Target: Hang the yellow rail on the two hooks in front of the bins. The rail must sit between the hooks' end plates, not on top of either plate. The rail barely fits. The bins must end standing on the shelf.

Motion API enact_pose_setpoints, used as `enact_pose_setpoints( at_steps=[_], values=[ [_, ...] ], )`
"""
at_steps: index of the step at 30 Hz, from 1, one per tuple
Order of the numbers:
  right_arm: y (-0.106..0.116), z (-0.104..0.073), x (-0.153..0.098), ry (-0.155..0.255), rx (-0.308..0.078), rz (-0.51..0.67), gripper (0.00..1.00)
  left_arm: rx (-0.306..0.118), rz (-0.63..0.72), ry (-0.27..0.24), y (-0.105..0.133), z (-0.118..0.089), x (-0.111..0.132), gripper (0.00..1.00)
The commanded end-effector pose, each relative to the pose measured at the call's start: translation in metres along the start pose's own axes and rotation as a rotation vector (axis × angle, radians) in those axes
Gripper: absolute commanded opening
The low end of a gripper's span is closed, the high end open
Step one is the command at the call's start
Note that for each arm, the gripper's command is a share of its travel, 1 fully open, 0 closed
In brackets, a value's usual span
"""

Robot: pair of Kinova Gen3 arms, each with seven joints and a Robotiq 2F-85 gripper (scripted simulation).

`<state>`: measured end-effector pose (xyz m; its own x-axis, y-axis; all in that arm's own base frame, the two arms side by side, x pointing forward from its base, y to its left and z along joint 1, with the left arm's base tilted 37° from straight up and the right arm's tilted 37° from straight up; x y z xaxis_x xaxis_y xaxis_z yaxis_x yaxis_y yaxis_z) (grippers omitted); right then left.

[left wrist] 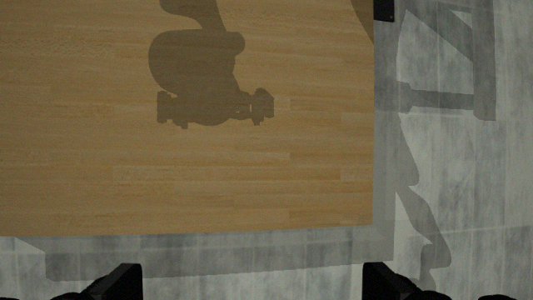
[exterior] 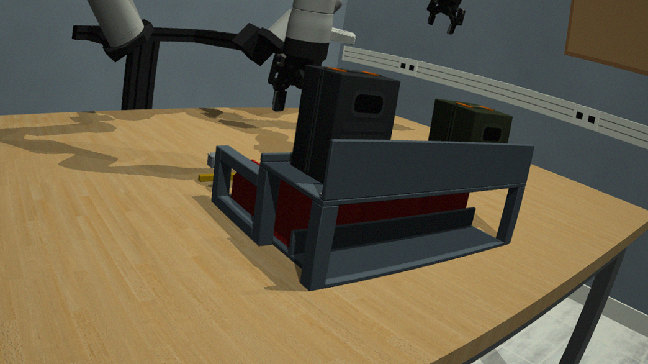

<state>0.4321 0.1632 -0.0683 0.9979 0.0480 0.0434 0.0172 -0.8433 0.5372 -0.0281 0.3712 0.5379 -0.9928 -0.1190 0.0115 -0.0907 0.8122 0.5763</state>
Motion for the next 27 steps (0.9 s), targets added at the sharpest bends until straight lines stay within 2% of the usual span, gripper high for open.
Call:
enact_pose_setpoints(
  at_steps=[1,16,27],
  values=[
    [-0.013,0.004,-0.005,0.03,-0.02,0.028,1.0,0.006,0.015,0.002,0.0,0.0,-0.001,1.0],
    [-0.022,0.01,-0.005,0.09,-0.055,0.108,1.0,0.006,0.015,0.002,0.0,0.0,-0.001,1.0],
    [-0.024,0.011,-0.005,0.105,-0.061,0.126,1.0,0.006,0.015,0.002,0.0,0.0,-0.001,1.0]
  ],
)
Point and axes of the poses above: on each arm, the point where the finger pads meet when closed, its own z axis out along the fingers, its own x axis across the jaws, y = z × x, the point moved 8 cm from there along -z, back along the fingers, and after that the axes turned 1 degree about -z, right-handed, at the moved point
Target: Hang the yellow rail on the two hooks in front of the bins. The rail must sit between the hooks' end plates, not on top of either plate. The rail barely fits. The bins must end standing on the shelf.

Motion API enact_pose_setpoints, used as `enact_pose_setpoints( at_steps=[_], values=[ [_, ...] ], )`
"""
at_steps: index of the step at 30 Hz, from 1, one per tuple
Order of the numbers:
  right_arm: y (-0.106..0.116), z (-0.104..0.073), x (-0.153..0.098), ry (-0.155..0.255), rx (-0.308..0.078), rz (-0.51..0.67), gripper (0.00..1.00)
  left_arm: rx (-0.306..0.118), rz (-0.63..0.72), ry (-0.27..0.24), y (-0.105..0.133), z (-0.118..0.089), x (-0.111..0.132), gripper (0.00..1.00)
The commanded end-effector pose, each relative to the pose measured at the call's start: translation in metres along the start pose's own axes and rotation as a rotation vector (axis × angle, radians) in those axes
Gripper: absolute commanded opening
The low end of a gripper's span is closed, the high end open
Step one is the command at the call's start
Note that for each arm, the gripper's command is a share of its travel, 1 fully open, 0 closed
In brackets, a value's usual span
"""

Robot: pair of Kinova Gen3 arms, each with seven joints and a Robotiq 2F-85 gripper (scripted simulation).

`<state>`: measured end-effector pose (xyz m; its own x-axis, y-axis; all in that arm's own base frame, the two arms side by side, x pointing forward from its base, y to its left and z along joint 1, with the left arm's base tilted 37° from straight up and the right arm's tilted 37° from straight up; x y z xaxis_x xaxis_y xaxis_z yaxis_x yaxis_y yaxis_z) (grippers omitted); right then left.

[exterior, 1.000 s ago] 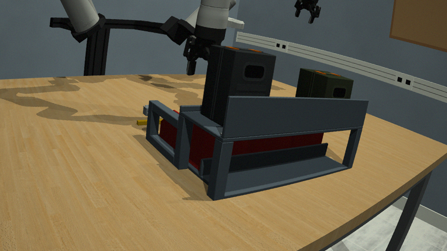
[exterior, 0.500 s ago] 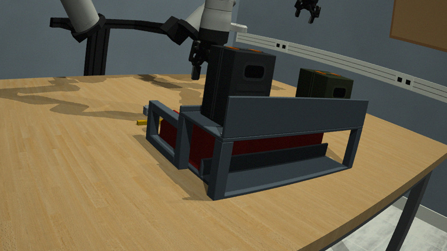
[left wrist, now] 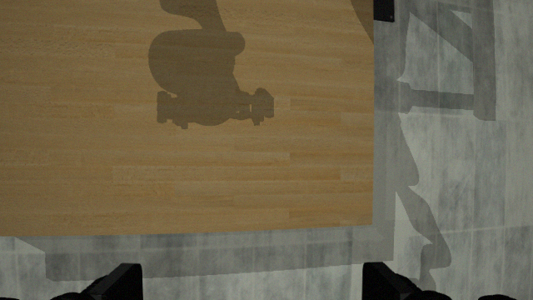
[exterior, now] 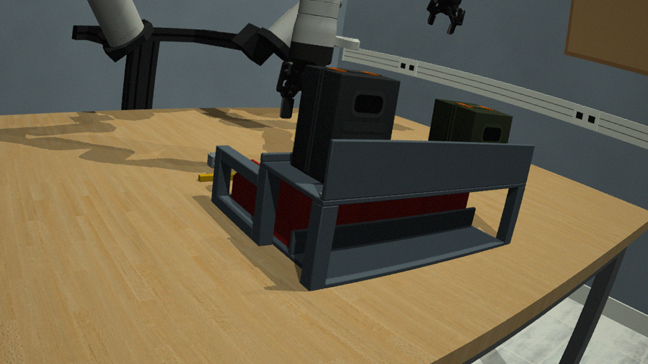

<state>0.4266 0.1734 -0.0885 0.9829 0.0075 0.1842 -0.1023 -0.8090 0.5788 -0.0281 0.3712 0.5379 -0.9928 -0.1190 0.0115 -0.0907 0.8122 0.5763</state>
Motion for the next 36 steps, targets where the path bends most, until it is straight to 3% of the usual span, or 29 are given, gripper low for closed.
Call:
enact_pose_setpoints(
  at_steps=[1,33,34,36],
  values=[
    [-0.0045,-0.0007,0.0001,0.011,0.005,0.015,1.0,0.006,0.015,0.002,-0.0001,0.0002,-0.0014,1.0],
    [-0.0076,-0.0009,0.0018,0.02,0.012,0.031,1.0,0.006,0.015,0.002,-0.0001,0.0002,-0.0014,1.0],
    [-0.0076,-0.0009,0.0019,0.02,0.012,0.032,0.099,0.006,0.015,0.002,-0.0001,0.0002,-0.0014,1.0],
    [-0.0077,-0.0009,0.0019,0.021,0.012,0.032,0.099,0.006,0.015,0.002,-0.0001,0.0002,-0.0014,1.0]
  ],
)
Point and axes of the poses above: on each arm, the point where the finger pads meet when closed, its own z axis out along the fingers, its own x axis across the jaws, y = z × x, the point moved 8 cm from there along -z, back along the fingers, and after that the axes turned 1 degree about -z, right-handed, at the moved point
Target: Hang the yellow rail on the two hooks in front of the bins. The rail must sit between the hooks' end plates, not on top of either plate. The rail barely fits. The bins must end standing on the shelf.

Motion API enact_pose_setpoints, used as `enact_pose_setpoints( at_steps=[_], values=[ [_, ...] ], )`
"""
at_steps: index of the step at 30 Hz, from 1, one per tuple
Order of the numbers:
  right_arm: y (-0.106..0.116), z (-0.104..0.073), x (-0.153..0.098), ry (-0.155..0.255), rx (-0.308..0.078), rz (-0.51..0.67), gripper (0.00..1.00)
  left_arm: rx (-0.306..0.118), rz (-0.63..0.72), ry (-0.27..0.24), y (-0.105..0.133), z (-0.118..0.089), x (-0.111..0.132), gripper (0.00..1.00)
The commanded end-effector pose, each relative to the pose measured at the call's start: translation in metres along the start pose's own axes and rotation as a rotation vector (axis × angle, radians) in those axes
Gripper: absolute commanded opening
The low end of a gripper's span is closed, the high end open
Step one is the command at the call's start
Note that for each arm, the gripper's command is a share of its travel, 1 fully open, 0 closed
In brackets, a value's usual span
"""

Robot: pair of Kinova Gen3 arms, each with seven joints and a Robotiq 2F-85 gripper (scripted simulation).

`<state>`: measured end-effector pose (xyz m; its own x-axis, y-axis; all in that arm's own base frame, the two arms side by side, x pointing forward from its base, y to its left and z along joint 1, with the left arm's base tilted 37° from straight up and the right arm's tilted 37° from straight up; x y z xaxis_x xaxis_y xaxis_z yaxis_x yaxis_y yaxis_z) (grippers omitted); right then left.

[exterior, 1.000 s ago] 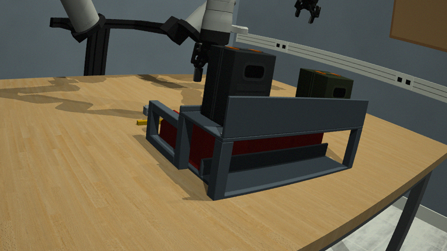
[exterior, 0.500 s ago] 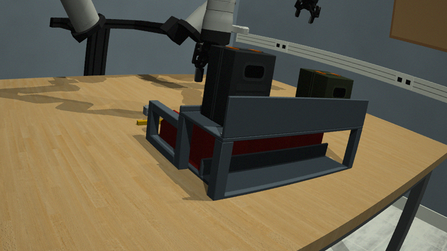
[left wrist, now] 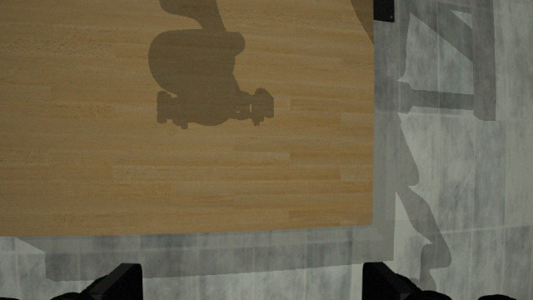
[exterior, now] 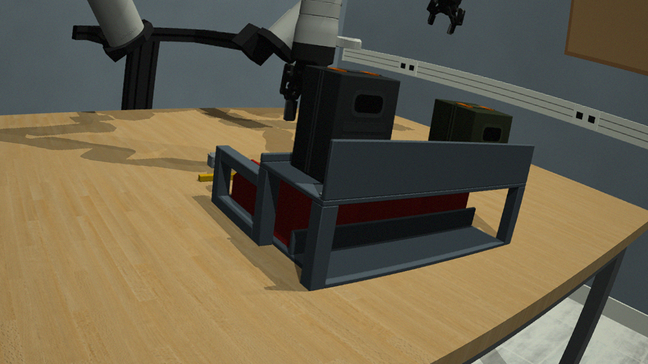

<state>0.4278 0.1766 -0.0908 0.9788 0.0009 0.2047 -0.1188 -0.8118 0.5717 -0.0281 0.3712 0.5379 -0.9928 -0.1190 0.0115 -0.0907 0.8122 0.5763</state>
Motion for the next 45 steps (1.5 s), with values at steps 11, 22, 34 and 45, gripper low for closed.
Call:
enact_pose_setpoints(
  at_steps=[11,22,34,45],
  values=[
    [-0.004,-0.001,0.001,0.008,0.008,0.016,0.099,0.006,0.015,0.002,0.0,0.0,-0.001,1.0],
    [-0.004,-0.001,0.001,0.009,0.008,0.016,0.099,0.006,0.015,0.002,0.0,0.0,-0.001,1.0],
    [-0.005,0.003,0.002,0.01,0.01,0.016,0.099,0.006,0.015,0.002,0.0,0.0,-0.001,1.0],
    [-0.004,0.02,0.001,0.009,0.008,0.017,0.099,0.006,0.015,0.002,0.0,0.0,-0.001,1.0]
  ],
)
Point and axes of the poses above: on each arm, the point where the finger pads meet when closed, its own z axis out along the fingers, its own x axis across the jaws, y = z × x, the point moved 8 cm from there along -z, back along the fingers, and after that the axes turned 1 degree about -z, right-handed, at the moved point
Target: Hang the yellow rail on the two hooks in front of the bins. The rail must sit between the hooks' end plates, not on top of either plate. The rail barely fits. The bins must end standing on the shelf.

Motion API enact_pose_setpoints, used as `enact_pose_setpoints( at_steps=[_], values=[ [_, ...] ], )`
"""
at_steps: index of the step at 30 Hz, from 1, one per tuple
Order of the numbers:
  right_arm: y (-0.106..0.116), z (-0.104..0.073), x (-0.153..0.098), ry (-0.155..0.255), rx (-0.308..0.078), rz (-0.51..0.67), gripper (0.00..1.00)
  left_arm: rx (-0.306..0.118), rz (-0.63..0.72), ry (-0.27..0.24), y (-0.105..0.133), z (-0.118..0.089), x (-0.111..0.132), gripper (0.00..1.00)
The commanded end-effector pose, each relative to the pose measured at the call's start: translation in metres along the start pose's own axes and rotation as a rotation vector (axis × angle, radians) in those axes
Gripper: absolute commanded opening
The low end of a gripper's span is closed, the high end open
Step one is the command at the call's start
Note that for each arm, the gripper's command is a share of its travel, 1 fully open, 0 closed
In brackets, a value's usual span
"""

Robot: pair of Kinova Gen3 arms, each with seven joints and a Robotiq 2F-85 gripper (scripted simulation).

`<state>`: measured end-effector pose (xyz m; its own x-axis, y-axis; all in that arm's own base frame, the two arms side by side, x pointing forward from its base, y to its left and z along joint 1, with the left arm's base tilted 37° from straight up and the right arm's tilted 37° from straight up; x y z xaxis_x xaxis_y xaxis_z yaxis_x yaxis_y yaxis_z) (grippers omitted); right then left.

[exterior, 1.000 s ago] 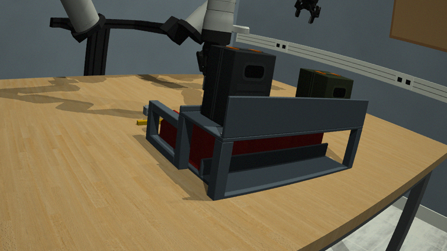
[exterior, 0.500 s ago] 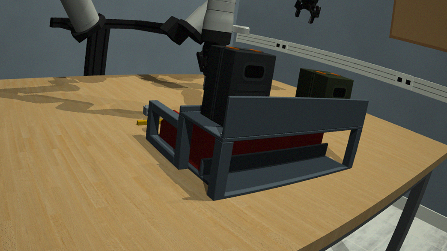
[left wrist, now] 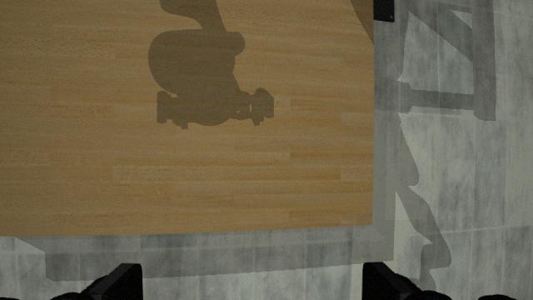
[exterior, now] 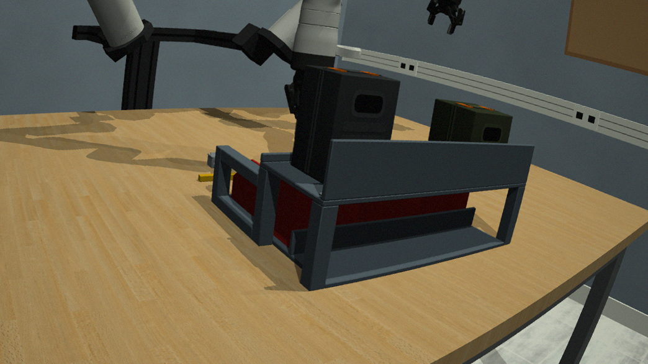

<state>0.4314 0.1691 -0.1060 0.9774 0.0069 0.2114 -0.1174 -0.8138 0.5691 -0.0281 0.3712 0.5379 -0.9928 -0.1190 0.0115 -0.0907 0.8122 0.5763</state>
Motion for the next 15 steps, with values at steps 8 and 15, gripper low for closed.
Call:
enact_pose_setpoints(
  at_steps=[8,15],
  values=[
    [0.0002,0.0044,0.0011,-0.004,0.004,0.02,0.099,0.006,0.015,0.002,-0.0001,0.0002,-0.0014,1.0],
    [0.0005,0.0048,0.001,-0.006,0.004,0.02,0.099,0.006,0.015,0.002,-0.0001,0.0002,-0.0014,1.0]
  ],
)
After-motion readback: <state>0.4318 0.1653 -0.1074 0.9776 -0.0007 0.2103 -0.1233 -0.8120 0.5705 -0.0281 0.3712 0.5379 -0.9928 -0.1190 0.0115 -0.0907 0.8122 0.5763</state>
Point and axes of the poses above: on each arm, the point where the finger pads meet when closed, its own z axis out along the fingers, its own x axis across the jaws, y = z × x, the point moved 8 cm from there along -z, back along the fingers, and after that the axes turned 1 degree about -z, right-handed, at the moved point
